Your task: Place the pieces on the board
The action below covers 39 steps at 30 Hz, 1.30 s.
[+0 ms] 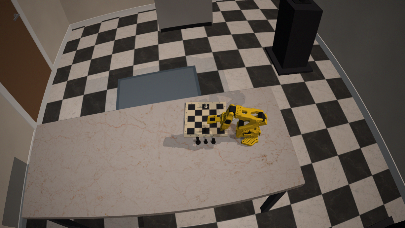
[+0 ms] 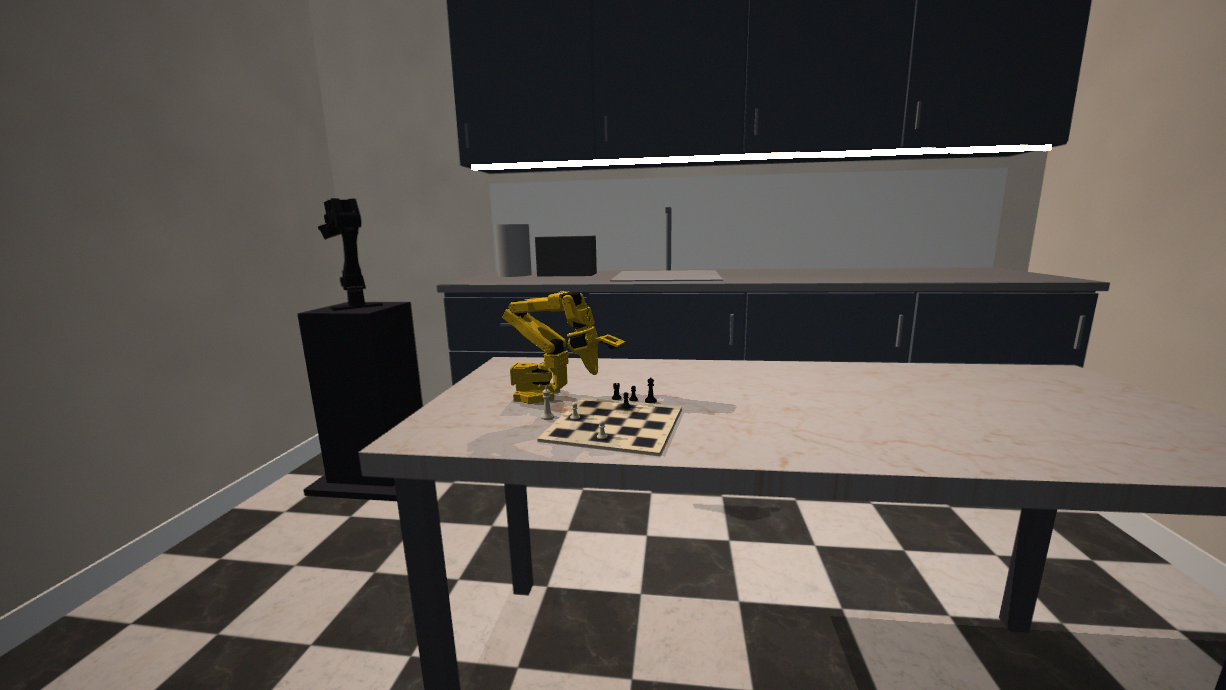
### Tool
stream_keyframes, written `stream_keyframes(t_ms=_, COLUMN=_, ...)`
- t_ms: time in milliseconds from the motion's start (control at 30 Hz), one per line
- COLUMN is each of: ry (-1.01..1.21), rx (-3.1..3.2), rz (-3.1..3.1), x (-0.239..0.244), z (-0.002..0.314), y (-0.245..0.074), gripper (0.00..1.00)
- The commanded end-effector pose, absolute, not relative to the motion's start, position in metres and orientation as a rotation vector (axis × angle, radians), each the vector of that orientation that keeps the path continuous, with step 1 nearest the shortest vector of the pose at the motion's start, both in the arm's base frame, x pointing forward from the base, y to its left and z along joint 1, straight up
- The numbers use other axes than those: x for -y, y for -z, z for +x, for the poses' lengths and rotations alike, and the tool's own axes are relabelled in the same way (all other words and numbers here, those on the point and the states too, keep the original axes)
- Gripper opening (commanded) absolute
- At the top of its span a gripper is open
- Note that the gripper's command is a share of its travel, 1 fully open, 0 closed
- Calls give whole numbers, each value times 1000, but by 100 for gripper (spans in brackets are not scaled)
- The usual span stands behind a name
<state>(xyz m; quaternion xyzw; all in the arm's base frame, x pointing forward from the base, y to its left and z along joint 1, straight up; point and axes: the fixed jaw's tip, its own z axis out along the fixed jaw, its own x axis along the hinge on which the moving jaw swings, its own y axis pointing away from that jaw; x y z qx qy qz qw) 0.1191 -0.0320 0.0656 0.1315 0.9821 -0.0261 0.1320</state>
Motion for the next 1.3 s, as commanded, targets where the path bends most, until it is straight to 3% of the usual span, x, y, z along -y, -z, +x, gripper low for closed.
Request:
stream_keyframes(t_ms=0, ry=75, rx=-2846, rz=367, x=31, z=120, y=-51, gripper=0)
stream_keyframes(t_ms=267, ry=75, rx=-2846, rz=367, x=31, z=120, y=-33, gripper=0)
stream_keyframes(t_ms=1267, ry=75, rx=-2846, rz=365, x=31, z=118, y=-27, gripper=0)
